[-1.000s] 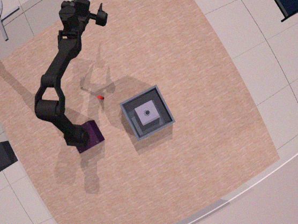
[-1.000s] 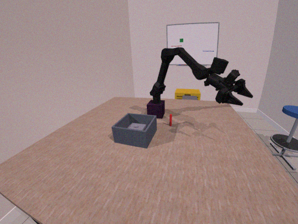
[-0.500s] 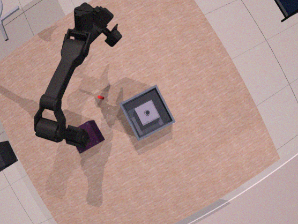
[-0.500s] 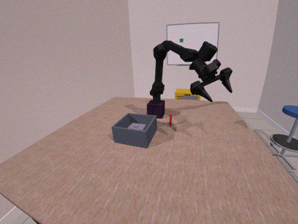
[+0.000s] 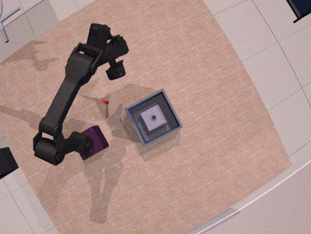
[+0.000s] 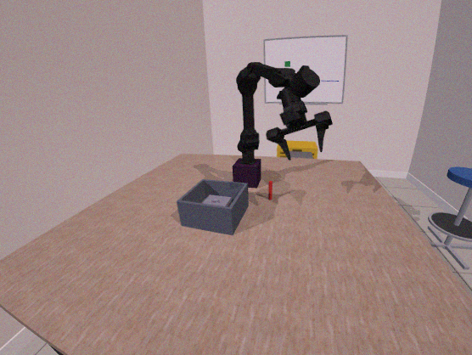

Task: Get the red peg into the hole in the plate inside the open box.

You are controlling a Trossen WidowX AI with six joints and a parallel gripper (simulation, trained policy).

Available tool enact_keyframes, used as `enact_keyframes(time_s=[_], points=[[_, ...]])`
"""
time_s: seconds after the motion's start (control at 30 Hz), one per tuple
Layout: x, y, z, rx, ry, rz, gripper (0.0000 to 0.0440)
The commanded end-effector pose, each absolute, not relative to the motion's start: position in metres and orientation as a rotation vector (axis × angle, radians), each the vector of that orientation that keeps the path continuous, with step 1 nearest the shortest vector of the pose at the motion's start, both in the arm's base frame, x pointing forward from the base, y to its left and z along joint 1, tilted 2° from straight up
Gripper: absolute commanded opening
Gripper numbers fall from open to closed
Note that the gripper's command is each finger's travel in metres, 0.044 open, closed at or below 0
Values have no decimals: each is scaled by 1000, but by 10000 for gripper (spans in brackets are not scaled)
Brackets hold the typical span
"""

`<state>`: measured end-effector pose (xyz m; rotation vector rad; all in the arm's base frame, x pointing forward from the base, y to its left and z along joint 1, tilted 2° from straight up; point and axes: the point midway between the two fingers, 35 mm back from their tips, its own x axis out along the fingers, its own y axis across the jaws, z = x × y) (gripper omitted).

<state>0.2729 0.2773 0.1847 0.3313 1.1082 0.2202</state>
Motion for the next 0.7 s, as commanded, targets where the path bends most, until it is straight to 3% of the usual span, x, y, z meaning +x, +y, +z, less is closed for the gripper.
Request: enact_keyframes(time_s=[0.0, 0.67], points=[[261, 255, 175, 363, 1184, 123, 440], [185, 173, 117, 416, 1492, -411, 440]])
